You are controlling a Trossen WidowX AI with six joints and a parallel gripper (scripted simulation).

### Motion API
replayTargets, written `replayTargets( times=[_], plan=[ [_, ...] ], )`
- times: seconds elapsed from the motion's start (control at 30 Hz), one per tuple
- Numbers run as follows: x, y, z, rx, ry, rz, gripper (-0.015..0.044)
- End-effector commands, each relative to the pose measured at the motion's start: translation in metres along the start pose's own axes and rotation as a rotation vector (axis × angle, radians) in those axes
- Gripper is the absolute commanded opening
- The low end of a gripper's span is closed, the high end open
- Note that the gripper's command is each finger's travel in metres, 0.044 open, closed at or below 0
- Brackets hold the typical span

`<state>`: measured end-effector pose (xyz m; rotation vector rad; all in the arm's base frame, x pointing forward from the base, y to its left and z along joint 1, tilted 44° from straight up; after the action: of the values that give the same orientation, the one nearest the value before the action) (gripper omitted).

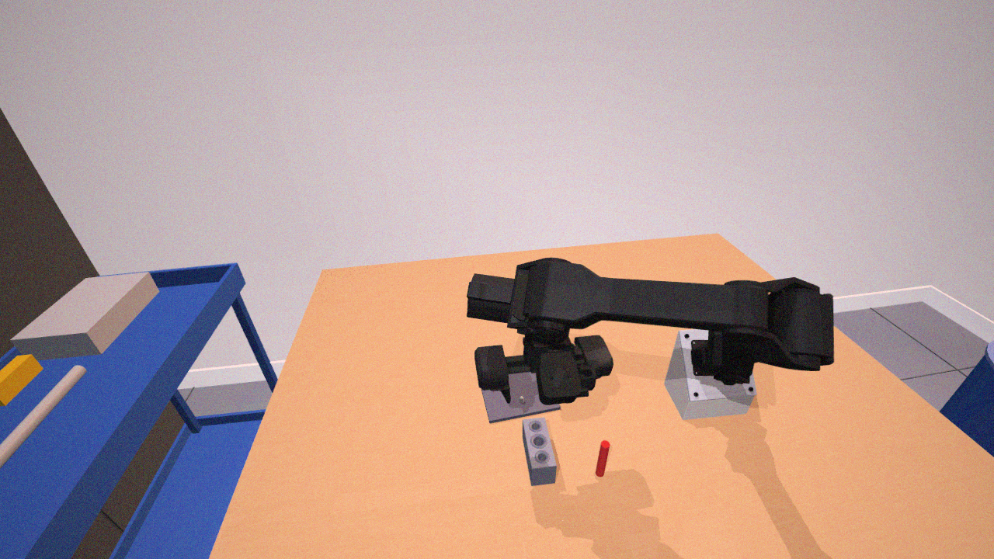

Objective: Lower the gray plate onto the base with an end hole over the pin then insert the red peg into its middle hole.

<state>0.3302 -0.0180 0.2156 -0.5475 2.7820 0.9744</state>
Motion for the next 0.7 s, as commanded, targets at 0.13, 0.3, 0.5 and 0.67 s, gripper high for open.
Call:
replayTargets(
  times=[0.13, 0.3, 0.5, 0.67],
  plan=[
    [0.004, -0.008, 0.012, -0.104, 0.022, 0.056, 0.0440],
    [0.003, -0.004, 0.052, -0.104, 0.021, 0.056, 0.0440],
    [0.005, -0.001, 0.076, -0.107, 0.020, 0.056, 0.0440],
    [0.002, -0.002, 0.091, -0.107, 0.020, 0.055, 0.0440]
  ],
)
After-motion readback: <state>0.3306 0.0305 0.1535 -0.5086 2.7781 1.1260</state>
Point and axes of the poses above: the point midway between the two fingers, 35 mm back from their tips, its own z axis out along the fingers, its own x axis across the jaws, y = z × x, the point moved 10 cm from there along -z, back along the fingers, and after that the axes turned 13 degrees about -z, right-handed, at the moved point
